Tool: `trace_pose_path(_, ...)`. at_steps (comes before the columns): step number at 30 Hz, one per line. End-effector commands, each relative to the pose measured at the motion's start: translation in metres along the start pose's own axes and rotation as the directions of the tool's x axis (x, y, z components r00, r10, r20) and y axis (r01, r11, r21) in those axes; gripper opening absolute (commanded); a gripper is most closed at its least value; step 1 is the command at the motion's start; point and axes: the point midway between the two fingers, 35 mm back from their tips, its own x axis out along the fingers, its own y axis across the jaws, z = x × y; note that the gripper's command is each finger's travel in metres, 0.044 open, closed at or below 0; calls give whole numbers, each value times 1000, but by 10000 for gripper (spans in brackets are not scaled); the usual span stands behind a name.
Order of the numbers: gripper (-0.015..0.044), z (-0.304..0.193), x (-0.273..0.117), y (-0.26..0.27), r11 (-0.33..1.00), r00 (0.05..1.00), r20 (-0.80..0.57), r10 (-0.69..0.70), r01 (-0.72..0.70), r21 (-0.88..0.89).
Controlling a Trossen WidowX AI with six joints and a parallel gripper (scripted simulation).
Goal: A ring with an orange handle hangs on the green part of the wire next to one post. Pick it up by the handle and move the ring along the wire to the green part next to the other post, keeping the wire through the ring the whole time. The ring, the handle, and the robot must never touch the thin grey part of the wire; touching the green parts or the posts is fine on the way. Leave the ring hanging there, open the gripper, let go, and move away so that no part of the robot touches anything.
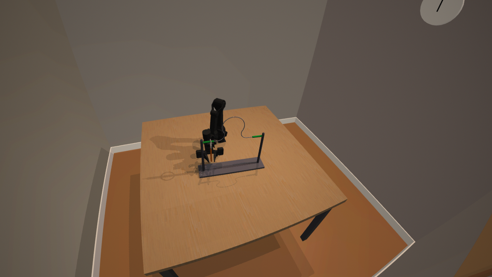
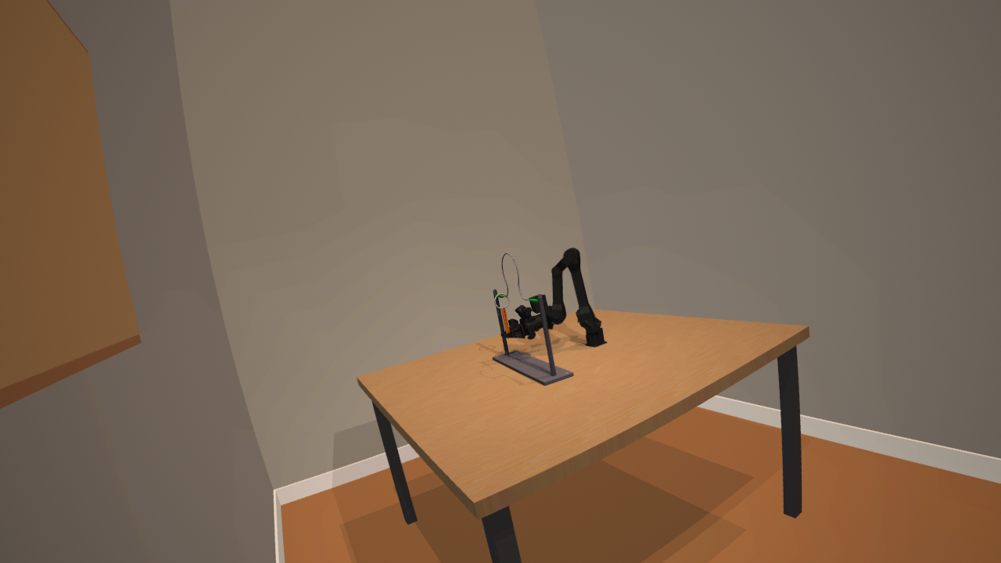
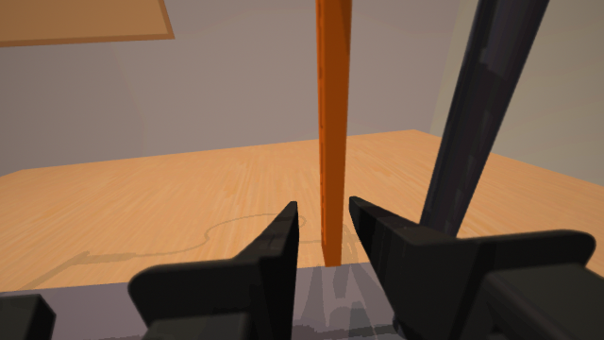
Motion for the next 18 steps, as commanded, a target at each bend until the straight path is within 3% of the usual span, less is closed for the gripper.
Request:
trace_pose_path(1, 160, 1, 9, -1, 1000, 1000, 6, -3, 3, 0)
trace_pose_path(18, 160, 1, 15, 0, 1000, 1000, 8, -3, 3, 0)
